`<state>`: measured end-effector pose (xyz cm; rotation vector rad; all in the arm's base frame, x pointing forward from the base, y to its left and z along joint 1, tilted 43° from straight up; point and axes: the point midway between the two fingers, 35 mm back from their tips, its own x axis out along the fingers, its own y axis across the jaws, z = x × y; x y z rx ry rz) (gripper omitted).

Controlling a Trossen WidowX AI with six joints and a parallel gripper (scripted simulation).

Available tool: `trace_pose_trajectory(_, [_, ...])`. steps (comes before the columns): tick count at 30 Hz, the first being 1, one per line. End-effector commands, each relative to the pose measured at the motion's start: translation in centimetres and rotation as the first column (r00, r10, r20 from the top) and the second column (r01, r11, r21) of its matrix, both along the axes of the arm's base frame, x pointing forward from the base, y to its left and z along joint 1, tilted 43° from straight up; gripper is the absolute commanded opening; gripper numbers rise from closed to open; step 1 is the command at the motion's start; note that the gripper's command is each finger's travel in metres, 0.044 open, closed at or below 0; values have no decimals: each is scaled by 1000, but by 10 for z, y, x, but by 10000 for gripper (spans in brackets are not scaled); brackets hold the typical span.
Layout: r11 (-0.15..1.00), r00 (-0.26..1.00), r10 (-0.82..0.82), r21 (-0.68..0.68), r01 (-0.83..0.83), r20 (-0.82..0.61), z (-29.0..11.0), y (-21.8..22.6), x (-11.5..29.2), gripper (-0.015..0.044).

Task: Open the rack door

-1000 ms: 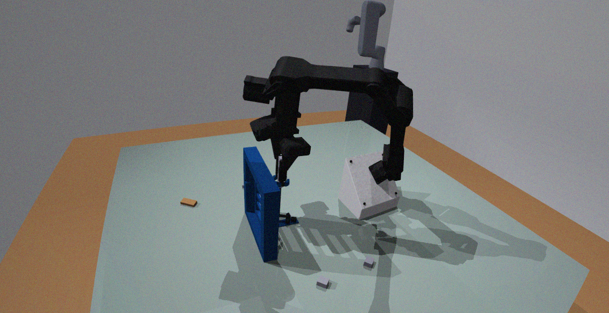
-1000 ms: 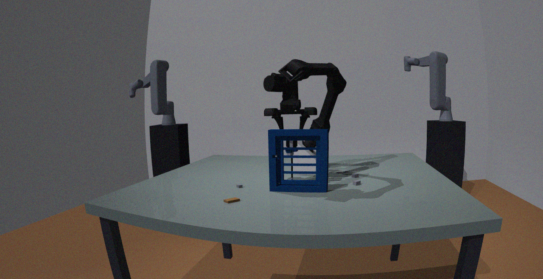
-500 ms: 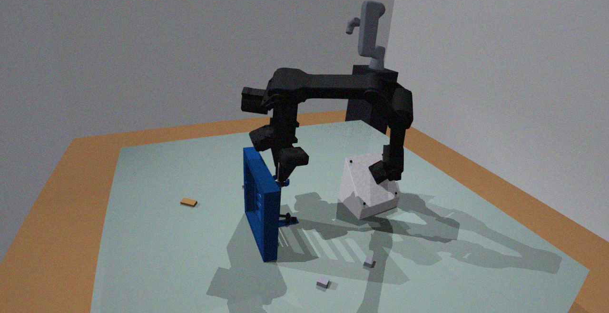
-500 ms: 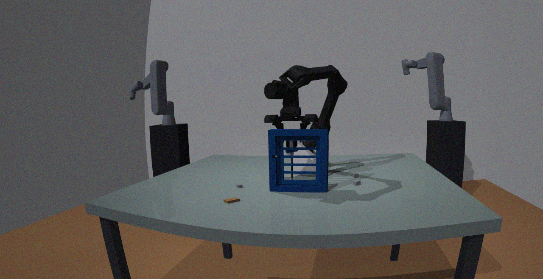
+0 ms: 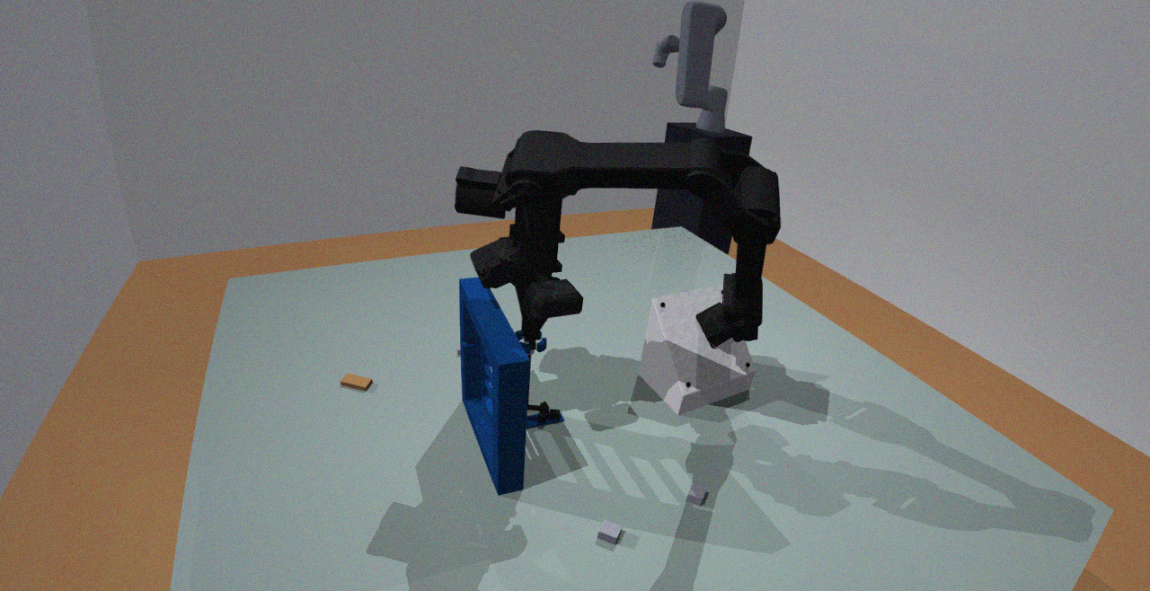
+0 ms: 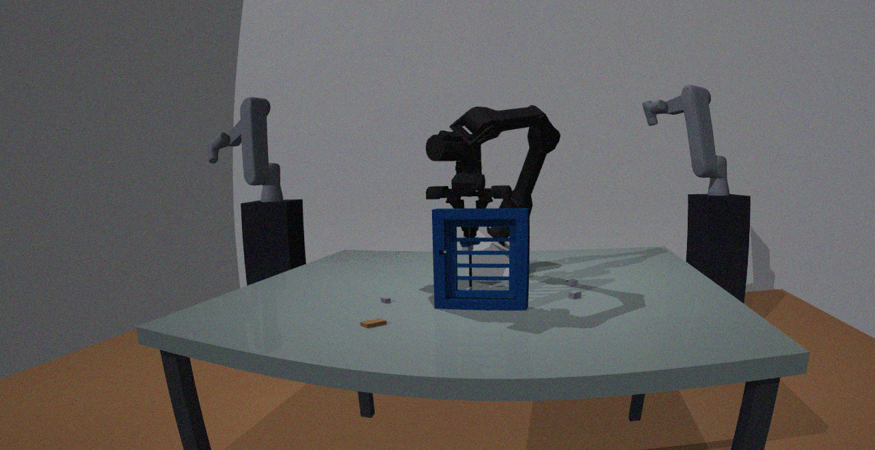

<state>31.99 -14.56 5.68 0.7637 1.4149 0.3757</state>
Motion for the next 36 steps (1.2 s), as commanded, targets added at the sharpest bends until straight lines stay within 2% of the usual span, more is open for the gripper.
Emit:
trace_pose_trajectory(1, [1000,1000,-4,2,4,-4,0,0,0,55])
trace_pose_trajectory(5, [1000,1000,-4,2,4,-4,0,0,0,28])
trace_pose_trajectory(10, [1000,999,-28,7,28,-26,0,0,0,27])
trace_pose_trajectory(18, [950,914,-295,20,313,-280,0,0,0,27])
trace_pose_trajectory(26, [820,691,-508,-42,571,-514,0,0,0,27])
trace_pose_trajectory(36, [576,274,-641,-214,789,-717,0,0,0,27])
